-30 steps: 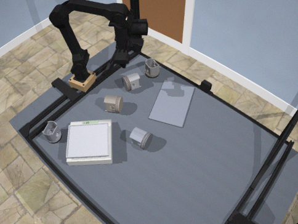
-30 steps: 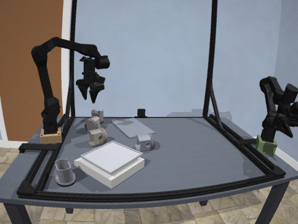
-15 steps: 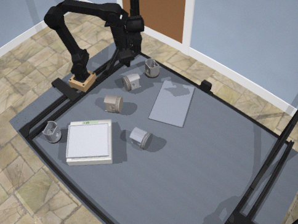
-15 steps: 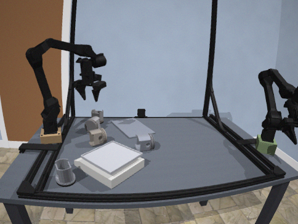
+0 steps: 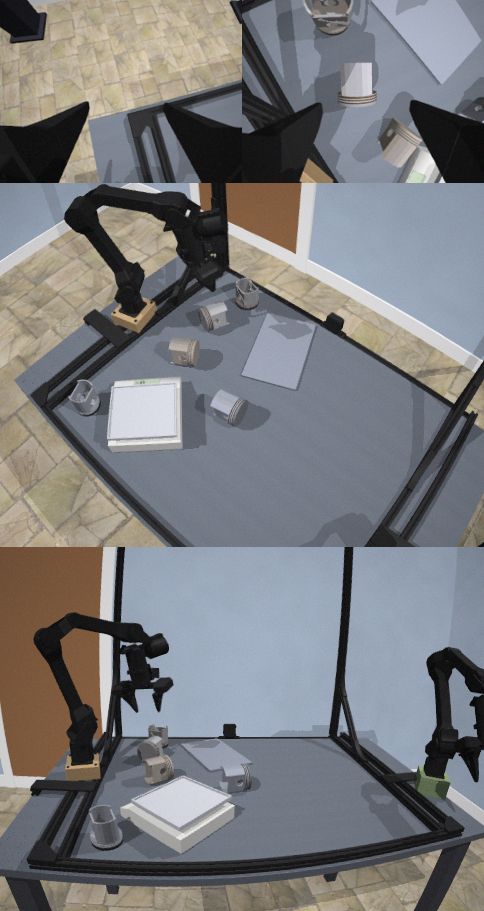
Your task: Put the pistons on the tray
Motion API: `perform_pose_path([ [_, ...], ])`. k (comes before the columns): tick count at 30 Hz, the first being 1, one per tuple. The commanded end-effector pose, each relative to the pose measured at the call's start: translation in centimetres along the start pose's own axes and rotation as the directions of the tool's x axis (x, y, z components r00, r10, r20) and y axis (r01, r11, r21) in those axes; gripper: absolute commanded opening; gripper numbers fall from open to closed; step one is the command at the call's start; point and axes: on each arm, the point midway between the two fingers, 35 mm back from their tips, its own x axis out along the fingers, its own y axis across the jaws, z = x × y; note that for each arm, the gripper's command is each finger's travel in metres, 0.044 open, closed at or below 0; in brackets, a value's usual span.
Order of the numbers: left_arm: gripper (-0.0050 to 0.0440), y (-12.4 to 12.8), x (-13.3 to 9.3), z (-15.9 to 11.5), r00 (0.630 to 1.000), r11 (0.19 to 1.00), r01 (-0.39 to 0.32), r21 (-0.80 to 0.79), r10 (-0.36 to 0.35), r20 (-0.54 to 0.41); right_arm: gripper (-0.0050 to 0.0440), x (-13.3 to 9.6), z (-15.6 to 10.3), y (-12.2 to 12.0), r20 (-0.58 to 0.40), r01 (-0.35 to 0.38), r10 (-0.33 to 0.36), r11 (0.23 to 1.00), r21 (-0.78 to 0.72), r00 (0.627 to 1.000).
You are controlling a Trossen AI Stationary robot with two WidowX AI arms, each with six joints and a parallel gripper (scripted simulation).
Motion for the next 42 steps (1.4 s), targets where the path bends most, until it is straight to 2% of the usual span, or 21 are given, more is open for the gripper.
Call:
perform_pose_path([
  [1, 0.044, 0.0, -0.2, 0.1, 0.996, 1.0, 0.003, 0.004, -0.002, -0.094, 0.0378, 0.7, -0.3, 0.2, -0.003, -0.005, 0.005, 1.0, -0.009, 1.0],
  [8, 0.044, 0.0, -0.7, -0.1, 0.961, 1.0, 0.003, 0.004, -0.002, -0.277, 0.0378, 1.9, -0.6, 0.4, -0.003, -0.005, 0.005, 1.0, -0.009, 1.0],
  [28, 0.044, 0.0, -1.0, -0.1, 0.904, 1.0, 0.003, 0.004, -0.001, -0.427, 0.0378, 4.5, -1.1, 0.7, -0.003, -0.005, 0.005, 1.0, -0.009, 1.0],
  [42, 0.044, 0.0, -1.0, -0.1, 0.843, 1.0, 0.003, 0.004, 0.0, -0.538, 0.0378, 6.7, -1.6, 1.0, -0.003, -0.005, 0.005, 1.0, -0.009, 1.0],
])
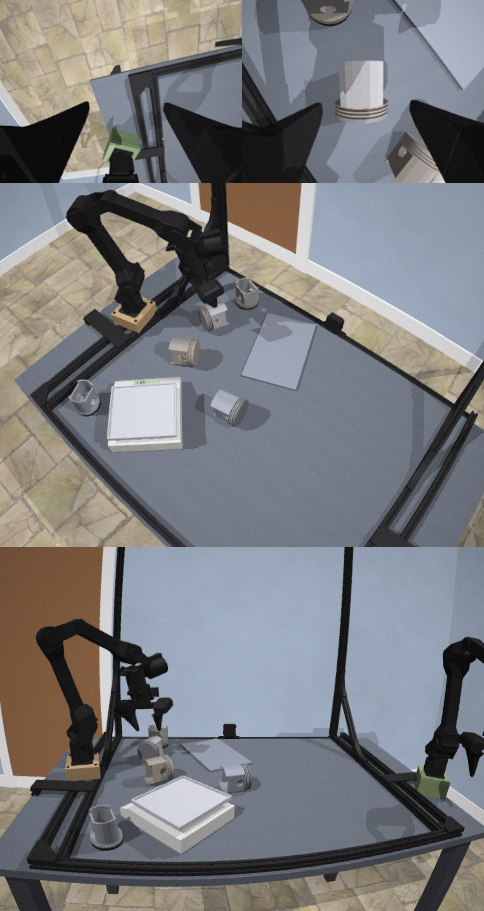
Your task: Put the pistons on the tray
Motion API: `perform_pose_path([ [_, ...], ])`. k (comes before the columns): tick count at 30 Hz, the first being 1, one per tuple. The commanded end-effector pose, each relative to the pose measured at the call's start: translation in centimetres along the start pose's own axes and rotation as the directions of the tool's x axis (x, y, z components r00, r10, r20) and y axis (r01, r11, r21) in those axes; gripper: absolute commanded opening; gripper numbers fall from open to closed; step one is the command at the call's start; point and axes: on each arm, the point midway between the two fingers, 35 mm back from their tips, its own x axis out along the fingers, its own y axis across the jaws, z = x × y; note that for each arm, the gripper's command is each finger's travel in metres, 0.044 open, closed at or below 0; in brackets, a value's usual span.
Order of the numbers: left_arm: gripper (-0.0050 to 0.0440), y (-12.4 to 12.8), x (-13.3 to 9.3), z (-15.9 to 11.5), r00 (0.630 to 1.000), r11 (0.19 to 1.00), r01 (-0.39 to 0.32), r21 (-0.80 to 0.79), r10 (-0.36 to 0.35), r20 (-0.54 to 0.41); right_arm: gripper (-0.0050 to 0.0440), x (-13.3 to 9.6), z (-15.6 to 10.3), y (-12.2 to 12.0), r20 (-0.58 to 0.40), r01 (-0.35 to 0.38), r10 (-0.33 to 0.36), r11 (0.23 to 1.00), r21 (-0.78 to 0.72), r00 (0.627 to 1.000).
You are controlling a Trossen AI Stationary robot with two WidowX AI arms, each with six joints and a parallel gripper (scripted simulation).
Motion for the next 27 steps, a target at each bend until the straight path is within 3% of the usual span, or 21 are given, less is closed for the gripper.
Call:
perform_pose_path([
  [1, 0.044, 0.0, 0.0, 0.2, 1.0, 1.0, 0.003, 0.004, -0.003, -0.022, 0.0378, 0.9, -0.4, 0.3, -0.014, -0.011, 0.011, 1.0, -0.004, 1.0],
  [27, 0.044, 0.0, 0.0, 0.2, 1.0, 1.0, 0.003, 0.004, -0.003, -0.022, 0.0378, 4.4, -0.5, 0.3, -0.015, -0.011, 0.011, 1.0, -0.004, 1.0],
])
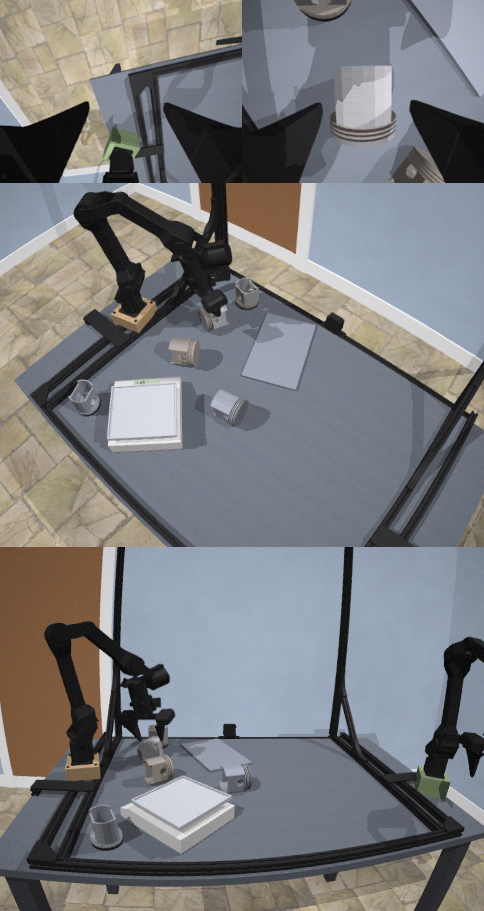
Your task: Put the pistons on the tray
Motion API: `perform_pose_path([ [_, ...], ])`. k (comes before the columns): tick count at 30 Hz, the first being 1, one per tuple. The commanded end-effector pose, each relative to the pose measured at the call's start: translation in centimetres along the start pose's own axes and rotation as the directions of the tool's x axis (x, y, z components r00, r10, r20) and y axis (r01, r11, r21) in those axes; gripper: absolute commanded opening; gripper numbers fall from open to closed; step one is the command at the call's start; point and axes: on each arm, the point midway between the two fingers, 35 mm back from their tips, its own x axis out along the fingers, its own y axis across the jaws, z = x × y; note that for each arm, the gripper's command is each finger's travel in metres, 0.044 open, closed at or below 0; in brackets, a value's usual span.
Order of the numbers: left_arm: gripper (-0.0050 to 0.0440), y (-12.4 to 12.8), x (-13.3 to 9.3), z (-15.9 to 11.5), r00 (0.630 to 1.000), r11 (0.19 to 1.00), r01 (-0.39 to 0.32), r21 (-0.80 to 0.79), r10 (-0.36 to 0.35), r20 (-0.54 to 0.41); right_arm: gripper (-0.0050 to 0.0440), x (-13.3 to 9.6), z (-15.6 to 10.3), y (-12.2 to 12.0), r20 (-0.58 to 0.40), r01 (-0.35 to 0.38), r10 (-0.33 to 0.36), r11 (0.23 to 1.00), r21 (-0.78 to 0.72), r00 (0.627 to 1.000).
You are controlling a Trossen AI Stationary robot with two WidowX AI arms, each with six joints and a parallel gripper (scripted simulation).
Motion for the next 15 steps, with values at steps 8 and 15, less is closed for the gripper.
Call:
perform_pose_path([
  [8, 0.044, 0.0, 0.0, 0.0, 1.0, 1.0, 0.003, 0.004, -0.003, -0.003, 0.0378, 2.1, -0.4, 0.3, -0.014, -0.01, 0.01, 1.0, -0.004, 1.0],
  [15, 0.044, 0.0, 0.0, 0.0, 1.0, 1.0, 0.003, 0.004, -0.003, -0.003, 0.0378, 2.9, -0.4, 0.3, -0.014, -0.01, 0.01, 1.0, -0.004, 1.0],
])
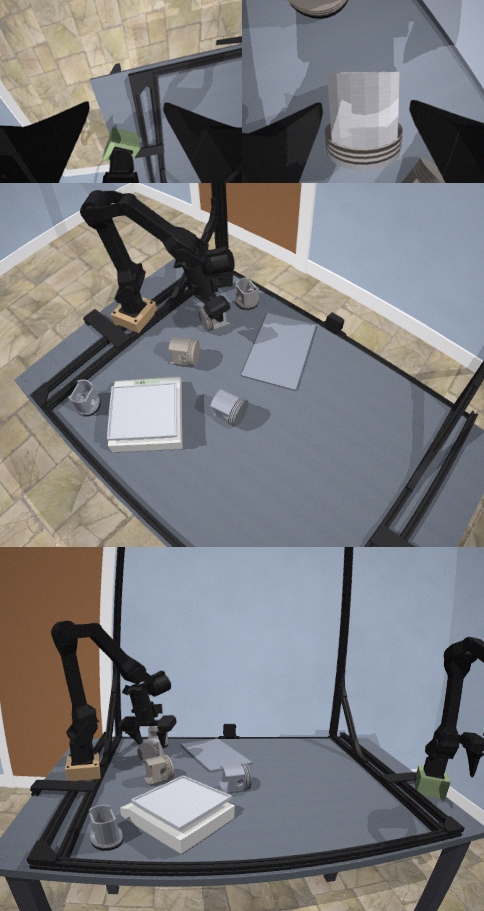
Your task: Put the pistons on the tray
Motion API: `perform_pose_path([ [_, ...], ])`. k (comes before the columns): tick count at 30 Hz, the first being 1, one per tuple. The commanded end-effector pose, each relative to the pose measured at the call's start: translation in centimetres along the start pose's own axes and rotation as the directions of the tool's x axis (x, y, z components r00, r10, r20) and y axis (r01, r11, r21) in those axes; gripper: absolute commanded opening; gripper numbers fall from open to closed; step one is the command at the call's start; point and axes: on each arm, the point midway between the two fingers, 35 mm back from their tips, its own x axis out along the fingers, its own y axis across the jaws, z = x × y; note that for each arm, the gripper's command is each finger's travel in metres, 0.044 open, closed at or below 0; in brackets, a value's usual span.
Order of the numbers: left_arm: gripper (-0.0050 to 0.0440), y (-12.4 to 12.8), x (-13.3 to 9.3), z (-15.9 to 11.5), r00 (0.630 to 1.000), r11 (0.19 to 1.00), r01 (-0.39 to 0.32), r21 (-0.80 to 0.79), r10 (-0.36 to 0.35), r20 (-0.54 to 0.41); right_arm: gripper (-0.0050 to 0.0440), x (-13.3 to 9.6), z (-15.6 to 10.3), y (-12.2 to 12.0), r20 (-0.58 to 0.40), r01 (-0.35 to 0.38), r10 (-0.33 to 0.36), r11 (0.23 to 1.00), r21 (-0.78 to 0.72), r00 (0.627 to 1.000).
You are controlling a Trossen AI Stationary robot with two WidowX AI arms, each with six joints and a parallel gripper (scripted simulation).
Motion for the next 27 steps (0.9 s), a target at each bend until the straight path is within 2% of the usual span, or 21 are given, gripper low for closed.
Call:
perform_pose_path([
  [1, 0.044, -0.04, 0.0, -0.02, 1.0, 1.0, 0.003, 0.004, -0.003, -0.003, 0.0378, 0.91, -0.42, 0.29, -0.015, -0.01, 0.01, 1.0, -0.004, 1.0],
  [7, 0.044, -0.04, 0.0, -0.02, 1.0, 1.0, 0.003, 0.004, -0.003, -0.003, 0.0378, 1.74, -0.51, 0.36, -0.019, -0.011, 0.011, 1.0, -0.003, 1.0],
  [8, 0.044, -0.04, 0.0, -0.02, 1.0, 1.0, 0.003, 0.004, -0.003, -0.003, 0.0158, 1.74, -0.51, 0.36, -0.019, -0.011, 0.011, 1.0, -0.003, 1.0],
  [27, 0.044, -0.04, 0.0, -0.02, 1.0, 1.0, 0.003, 0.004, -0.003, -0.003, 0.0158, 1.74, -0.51, 0.36, -0.019, -0.011, 0.011, 1.0, -0.003, 1.0],
])
